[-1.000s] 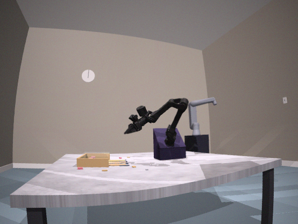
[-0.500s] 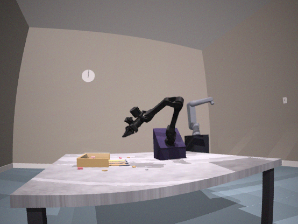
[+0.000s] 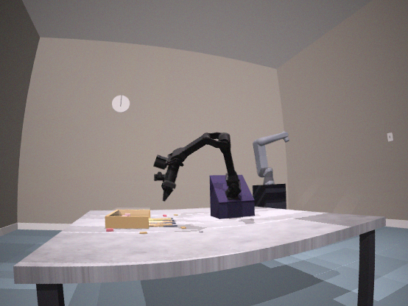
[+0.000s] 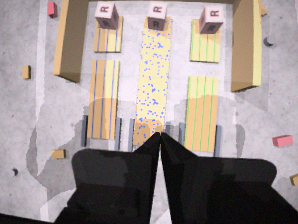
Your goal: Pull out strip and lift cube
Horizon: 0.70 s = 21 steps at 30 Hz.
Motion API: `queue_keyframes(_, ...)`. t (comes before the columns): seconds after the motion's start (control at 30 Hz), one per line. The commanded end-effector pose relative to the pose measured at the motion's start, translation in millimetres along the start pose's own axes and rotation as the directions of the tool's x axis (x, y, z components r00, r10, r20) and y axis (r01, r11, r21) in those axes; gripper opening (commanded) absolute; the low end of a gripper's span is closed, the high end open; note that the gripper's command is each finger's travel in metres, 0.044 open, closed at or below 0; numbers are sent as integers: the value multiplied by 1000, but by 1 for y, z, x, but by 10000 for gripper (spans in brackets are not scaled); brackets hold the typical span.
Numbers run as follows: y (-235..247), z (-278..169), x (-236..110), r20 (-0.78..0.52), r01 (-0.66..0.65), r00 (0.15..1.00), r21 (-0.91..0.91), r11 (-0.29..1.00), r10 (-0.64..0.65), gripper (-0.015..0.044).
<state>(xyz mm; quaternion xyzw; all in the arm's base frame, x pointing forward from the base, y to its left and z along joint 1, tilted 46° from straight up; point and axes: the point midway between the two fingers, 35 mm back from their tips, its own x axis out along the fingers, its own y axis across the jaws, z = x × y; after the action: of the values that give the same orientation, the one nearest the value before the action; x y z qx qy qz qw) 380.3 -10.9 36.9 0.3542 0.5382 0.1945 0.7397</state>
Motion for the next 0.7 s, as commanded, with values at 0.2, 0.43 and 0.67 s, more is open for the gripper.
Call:
queue_keyframes(0.2,18,-9,31,-294,33,955,20,999,-26,0)
queue_keyframes(0.43,17,-14,33,-295,33,955,21,999,-26,0)
queue_keyframes(0.67,17,-16,45,-294,34,955,20,999,-26,0)
